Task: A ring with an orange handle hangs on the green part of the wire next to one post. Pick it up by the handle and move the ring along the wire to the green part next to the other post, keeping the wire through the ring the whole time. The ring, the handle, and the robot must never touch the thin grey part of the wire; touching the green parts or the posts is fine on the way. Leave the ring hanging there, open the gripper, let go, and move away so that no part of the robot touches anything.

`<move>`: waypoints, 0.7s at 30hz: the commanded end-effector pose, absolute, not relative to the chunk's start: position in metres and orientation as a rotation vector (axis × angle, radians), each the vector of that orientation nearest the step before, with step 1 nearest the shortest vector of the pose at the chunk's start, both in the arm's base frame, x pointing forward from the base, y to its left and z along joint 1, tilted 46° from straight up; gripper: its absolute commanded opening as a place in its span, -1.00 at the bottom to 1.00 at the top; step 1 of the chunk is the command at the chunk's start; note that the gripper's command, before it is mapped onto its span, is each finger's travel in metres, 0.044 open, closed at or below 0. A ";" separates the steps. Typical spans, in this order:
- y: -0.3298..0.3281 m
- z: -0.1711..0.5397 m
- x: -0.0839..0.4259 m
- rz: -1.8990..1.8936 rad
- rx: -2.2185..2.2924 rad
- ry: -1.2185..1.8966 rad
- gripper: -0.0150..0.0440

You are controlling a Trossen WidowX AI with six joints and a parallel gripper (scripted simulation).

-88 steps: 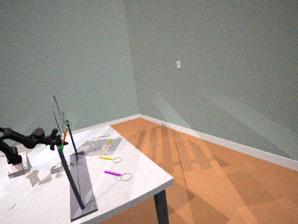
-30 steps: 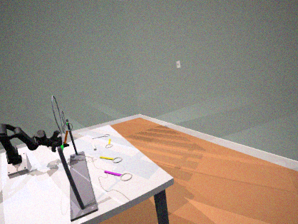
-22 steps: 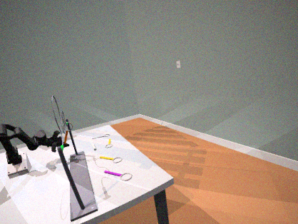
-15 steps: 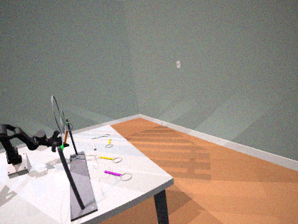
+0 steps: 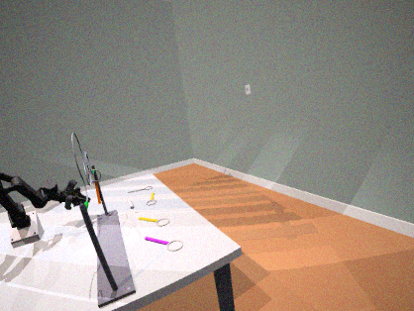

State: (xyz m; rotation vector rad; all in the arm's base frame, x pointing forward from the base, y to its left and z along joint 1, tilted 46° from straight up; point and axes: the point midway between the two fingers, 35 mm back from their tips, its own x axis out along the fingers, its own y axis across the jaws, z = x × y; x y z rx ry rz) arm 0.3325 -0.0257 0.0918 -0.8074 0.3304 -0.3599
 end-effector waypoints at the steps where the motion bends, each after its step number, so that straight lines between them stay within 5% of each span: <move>1: -0.020 0.093 0.317 -0.362 -0.806 0.333 0.05; 21: -0.019 0.093 0.315 -0.362 -0.806 0.333 0.05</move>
